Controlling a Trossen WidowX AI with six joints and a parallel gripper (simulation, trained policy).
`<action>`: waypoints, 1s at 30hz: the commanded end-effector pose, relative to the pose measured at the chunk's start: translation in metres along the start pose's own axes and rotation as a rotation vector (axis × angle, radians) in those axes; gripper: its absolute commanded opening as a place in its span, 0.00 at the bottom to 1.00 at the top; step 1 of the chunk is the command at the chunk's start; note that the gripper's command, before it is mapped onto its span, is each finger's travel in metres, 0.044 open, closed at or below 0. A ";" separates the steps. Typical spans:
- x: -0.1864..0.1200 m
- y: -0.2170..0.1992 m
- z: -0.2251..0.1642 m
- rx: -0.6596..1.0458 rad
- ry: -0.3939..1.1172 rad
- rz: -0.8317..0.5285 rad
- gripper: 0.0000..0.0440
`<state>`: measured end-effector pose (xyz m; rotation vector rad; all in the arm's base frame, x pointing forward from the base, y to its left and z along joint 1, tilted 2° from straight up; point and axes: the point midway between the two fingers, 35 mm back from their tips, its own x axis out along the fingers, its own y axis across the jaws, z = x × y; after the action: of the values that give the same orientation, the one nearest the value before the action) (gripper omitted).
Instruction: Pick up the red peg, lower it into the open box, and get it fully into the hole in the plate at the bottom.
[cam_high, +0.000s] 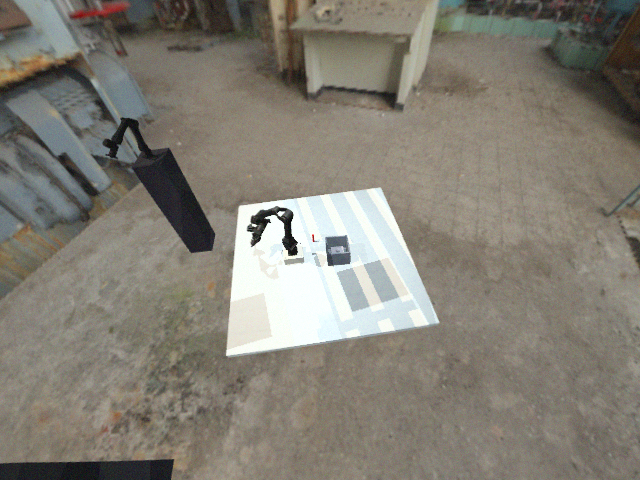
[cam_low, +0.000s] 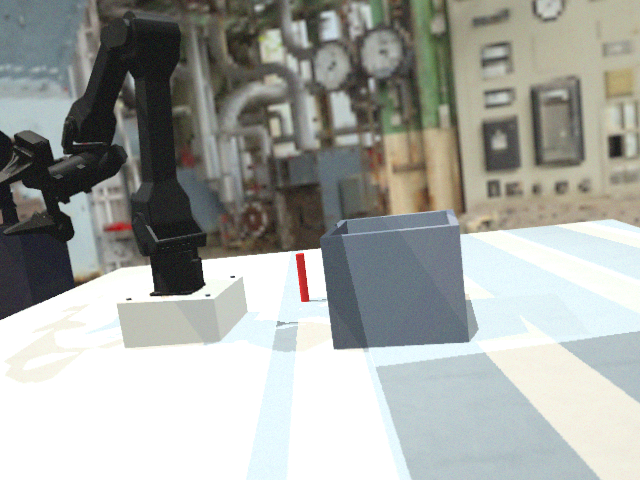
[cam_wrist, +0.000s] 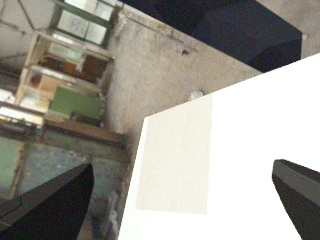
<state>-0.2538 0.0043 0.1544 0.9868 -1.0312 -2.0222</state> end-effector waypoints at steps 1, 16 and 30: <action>-0.003 -0.003 -0.001 0.030 0.000 -0.018 0.95; -0.051 -0.037 -0.015 0.489 -0.092 -0.258 1.00; -0.101 -0.061 -0.036 0.920 -0.252 -0.434 1.00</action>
<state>-0.1930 0.0940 0.1216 1.5041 -2.0290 -2.0471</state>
